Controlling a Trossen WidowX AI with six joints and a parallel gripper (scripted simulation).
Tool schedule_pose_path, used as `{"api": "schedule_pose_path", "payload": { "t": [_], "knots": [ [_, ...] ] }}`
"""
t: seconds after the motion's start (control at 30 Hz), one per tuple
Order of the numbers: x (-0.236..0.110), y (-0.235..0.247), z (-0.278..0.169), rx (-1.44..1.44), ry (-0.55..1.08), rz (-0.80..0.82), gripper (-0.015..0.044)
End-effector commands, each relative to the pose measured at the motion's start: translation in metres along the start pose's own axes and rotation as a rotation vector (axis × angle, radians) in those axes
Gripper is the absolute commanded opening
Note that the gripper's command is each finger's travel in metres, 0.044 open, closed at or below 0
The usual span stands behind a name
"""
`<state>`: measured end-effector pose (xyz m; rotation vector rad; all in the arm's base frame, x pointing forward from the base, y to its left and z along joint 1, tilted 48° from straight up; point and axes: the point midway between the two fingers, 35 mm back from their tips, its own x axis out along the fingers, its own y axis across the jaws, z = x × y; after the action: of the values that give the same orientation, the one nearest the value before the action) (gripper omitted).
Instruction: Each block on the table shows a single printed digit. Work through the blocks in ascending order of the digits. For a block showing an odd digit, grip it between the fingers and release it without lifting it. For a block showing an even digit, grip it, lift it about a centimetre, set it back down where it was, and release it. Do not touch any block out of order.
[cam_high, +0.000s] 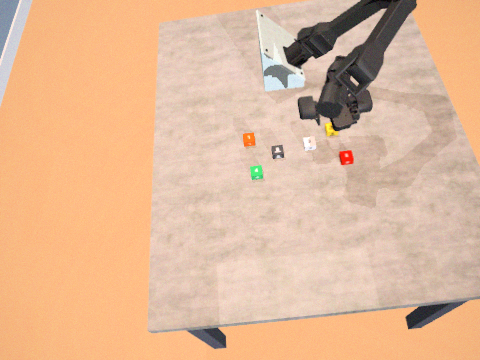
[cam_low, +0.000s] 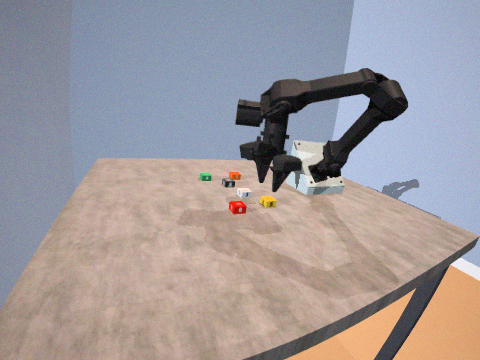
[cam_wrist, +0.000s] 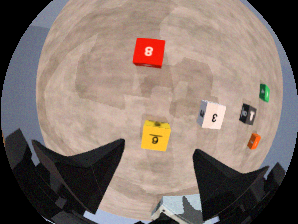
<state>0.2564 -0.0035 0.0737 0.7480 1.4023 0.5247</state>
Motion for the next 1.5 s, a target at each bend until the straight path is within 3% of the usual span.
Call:
{"api": "schedule_pose_path", "payload": {
  "t": [0.0,0.83,1.2,1.47],
  "knots": [
    [0.007,0.003,0.001,-0.006,-0.019,0.003,0.0400],
    [0.043,0.003,0.001,-0.006,-0.019,0.005,0.0400],
    [0.043,0.003,0.001,-0.006,-0.019,0.005,0.0120],
    [0.043,0.003,0.001,-0.006,-0.019,0.005,0.0120]
  ]
}}
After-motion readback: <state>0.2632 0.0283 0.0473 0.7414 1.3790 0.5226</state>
